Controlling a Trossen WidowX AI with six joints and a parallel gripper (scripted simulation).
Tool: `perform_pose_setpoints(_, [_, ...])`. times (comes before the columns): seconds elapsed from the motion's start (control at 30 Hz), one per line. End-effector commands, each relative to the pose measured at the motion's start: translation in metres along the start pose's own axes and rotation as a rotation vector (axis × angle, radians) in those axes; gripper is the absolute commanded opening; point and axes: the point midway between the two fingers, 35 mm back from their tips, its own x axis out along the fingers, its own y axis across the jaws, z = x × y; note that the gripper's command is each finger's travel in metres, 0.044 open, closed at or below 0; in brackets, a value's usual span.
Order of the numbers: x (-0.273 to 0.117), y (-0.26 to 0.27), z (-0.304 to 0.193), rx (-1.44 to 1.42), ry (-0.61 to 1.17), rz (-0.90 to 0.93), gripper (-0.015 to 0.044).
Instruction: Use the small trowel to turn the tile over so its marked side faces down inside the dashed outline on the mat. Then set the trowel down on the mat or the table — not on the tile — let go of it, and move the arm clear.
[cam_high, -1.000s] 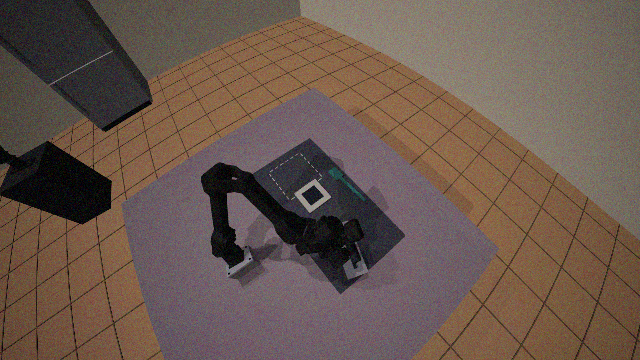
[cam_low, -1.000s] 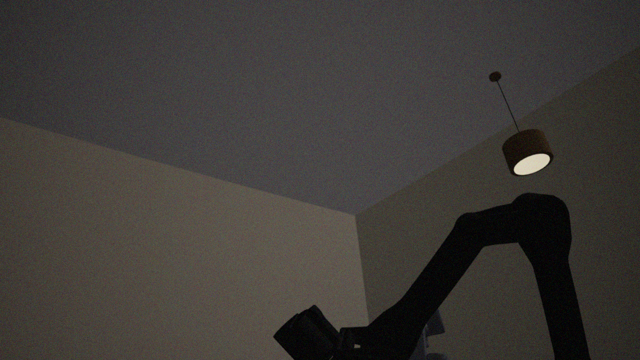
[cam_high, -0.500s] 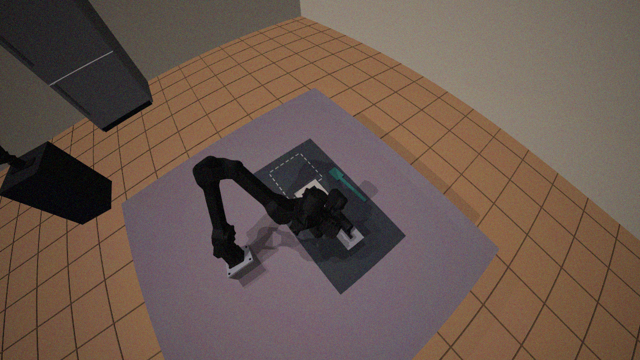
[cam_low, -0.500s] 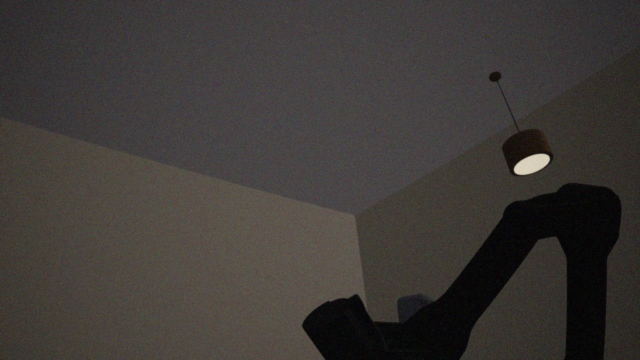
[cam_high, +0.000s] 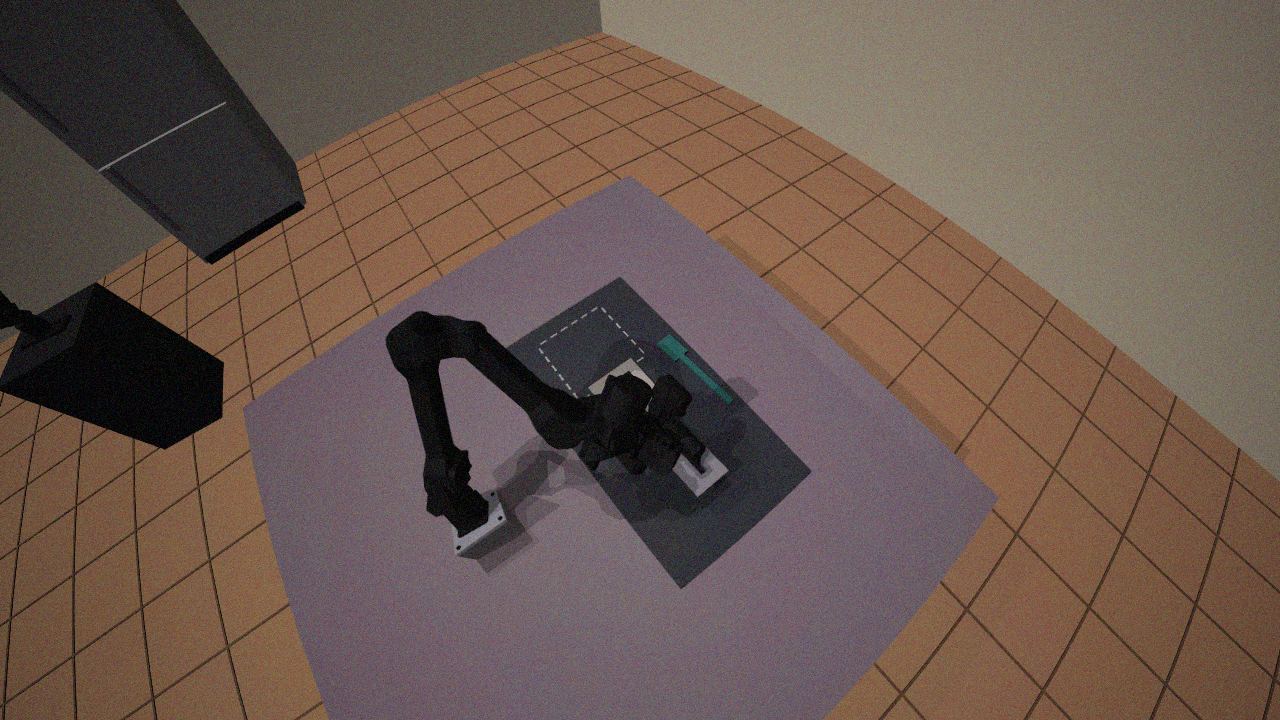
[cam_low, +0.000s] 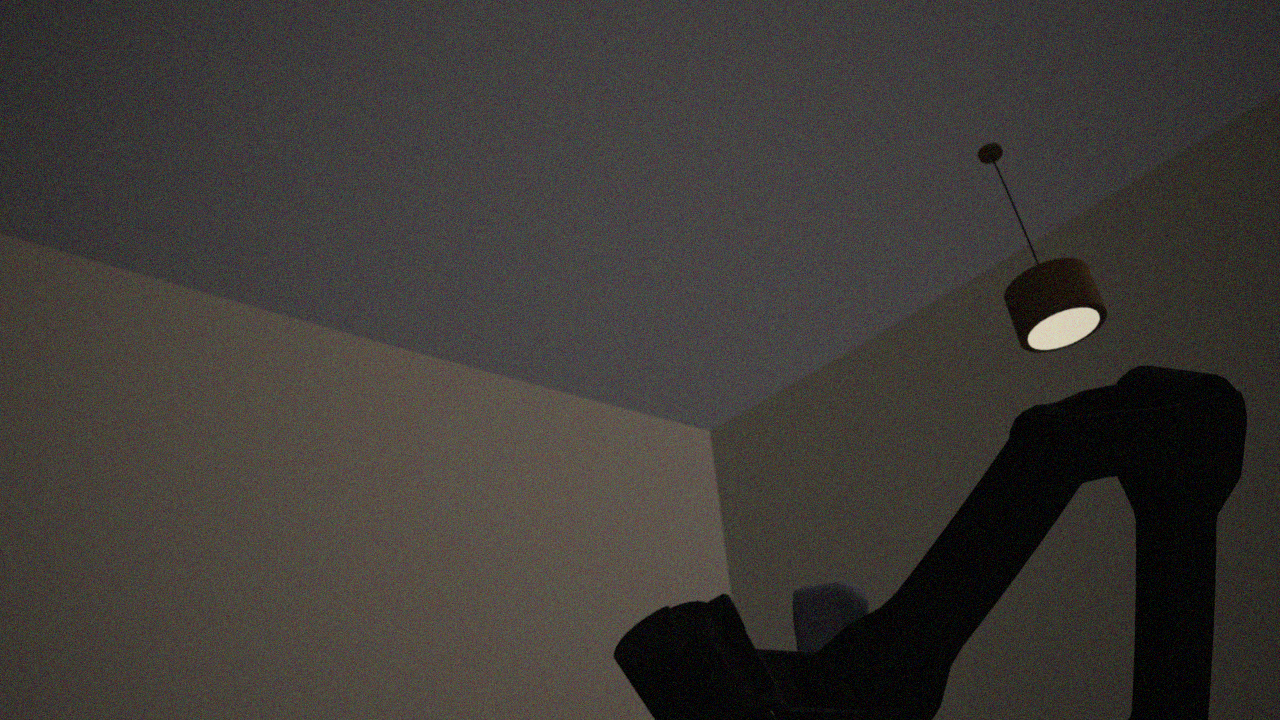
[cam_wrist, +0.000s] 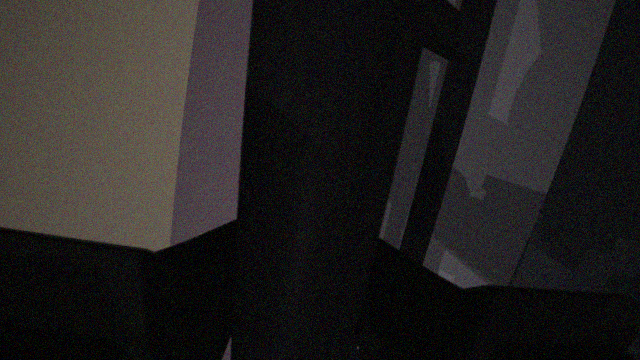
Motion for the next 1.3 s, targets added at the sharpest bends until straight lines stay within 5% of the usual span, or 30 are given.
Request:
perform_pose_setpoints(0.0, [0.004,-0.003,0.001,0.001,-0.007,0.007,0.0000])
perform_pose_setpoints(1.27, [0.020,-0.020,-0.032,0.002,-0.006,0.005,0.0000])
